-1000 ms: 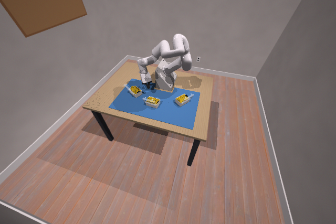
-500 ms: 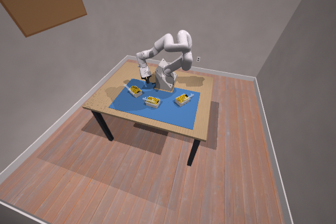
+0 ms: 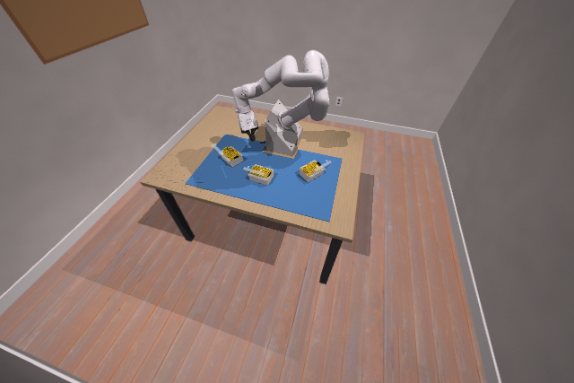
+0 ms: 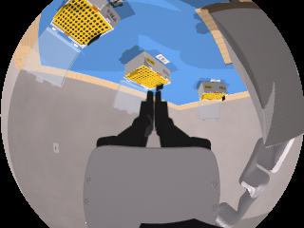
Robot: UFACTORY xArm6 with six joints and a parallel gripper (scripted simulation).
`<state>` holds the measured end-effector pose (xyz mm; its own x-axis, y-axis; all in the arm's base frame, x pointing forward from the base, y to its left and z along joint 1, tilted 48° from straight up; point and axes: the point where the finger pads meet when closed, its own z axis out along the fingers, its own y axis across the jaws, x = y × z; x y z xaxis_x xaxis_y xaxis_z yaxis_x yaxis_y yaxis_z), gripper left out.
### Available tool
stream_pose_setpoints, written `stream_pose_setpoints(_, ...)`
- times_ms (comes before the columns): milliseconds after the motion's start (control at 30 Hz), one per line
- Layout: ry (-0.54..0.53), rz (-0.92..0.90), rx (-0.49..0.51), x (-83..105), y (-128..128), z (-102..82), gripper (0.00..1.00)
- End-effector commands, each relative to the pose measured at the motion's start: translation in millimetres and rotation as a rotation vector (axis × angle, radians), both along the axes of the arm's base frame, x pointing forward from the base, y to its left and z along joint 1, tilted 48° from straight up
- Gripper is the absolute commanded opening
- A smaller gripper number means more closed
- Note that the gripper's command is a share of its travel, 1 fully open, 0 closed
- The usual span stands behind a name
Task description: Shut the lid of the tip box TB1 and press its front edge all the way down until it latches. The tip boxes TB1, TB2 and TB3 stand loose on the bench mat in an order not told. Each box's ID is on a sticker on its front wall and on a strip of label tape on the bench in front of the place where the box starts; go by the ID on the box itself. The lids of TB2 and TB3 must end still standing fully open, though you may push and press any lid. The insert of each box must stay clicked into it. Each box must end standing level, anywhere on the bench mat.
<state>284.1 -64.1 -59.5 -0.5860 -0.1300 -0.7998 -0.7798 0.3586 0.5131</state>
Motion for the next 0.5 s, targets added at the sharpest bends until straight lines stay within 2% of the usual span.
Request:
stream_pose_setpoints(0, -0.002, -0.001, -0.003, 1.0, -1.7, 0.4, 0.00)
stream_pose_setpoints(267, -0.002, -0.001, -0.003, 1.0, -1.6, 0.3, 0.00)
stream_pose_setpoints(467, -0.157, 0.119, -0.046, 21.0, -16.7, -16.0, 0.00)
